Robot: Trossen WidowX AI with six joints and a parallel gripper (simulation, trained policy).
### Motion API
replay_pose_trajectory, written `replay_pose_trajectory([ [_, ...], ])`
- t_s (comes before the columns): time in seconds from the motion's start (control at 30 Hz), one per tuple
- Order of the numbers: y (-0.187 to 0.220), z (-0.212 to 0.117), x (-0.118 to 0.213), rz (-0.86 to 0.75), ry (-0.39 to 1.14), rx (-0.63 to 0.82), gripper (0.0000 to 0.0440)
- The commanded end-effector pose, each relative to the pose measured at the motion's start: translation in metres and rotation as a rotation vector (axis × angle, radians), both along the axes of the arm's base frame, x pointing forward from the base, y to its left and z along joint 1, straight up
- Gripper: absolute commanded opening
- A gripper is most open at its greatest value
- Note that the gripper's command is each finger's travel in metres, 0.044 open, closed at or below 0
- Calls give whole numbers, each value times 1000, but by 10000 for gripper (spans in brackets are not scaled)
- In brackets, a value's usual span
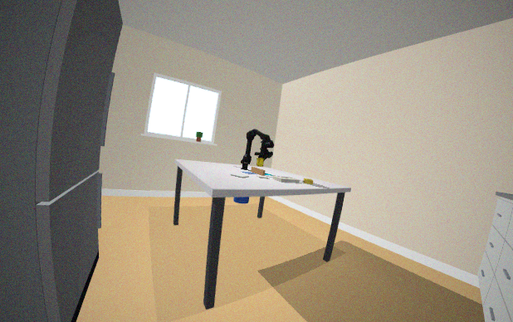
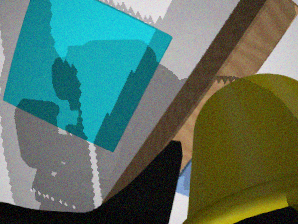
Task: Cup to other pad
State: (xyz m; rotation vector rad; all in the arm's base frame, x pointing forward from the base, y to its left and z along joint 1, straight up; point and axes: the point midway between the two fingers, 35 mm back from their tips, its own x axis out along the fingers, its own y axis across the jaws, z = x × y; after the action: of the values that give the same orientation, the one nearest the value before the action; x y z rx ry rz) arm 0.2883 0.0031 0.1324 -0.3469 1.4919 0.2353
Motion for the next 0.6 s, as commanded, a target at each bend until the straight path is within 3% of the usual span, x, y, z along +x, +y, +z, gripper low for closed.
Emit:
replay_pose_trajectory([
  [0.0,10,3,2,13,-25,7,13],
  [0.57,65,-10,2,99,-69,25,0],
])
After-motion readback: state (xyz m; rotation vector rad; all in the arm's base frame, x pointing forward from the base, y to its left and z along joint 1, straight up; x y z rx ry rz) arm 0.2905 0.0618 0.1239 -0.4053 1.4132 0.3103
